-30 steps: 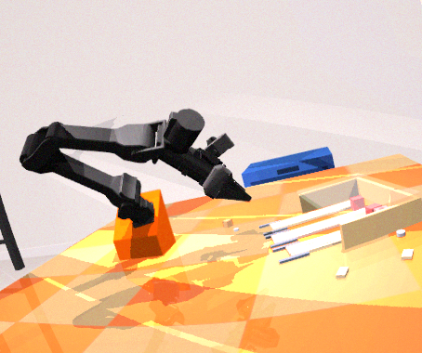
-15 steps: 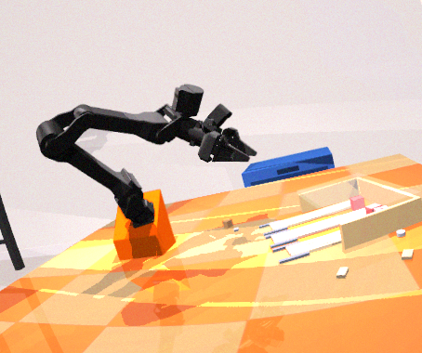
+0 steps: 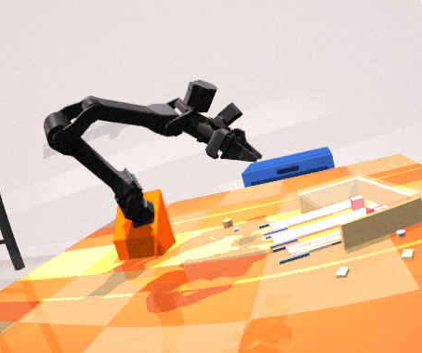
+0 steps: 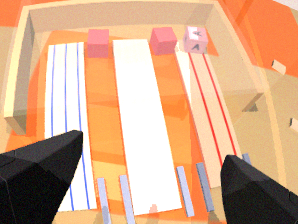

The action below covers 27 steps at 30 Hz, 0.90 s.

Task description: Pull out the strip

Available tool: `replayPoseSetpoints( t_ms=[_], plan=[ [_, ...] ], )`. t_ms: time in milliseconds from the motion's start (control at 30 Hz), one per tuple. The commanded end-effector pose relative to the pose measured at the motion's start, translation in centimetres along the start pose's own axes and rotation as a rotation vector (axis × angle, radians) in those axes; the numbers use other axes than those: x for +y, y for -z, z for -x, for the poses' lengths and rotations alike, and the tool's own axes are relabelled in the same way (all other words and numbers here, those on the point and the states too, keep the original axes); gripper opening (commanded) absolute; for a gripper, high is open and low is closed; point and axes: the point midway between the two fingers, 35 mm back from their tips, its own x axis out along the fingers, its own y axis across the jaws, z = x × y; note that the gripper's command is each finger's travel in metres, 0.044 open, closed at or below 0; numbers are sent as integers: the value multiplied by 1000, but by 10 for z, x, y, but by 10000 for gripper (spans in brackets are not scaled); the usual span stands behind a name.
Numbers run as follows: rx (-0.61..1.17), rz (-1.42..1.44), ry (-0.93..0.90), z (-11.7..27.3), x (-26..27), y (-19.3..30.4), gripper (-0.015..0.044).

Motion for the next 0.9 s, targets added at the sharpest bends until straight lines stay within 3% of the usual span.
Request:
replayPoseSetpoints(
  t_ms=[0,233,633,867],
  plan=[
    [124,52,-1,-27,-12,-15,190],
    [384,157,-36,-78,-41,-18,6],
    [803,250,-160,-136,-104,16,0],
    [833,254,-172,-139,-110,19,0]
  ],
)
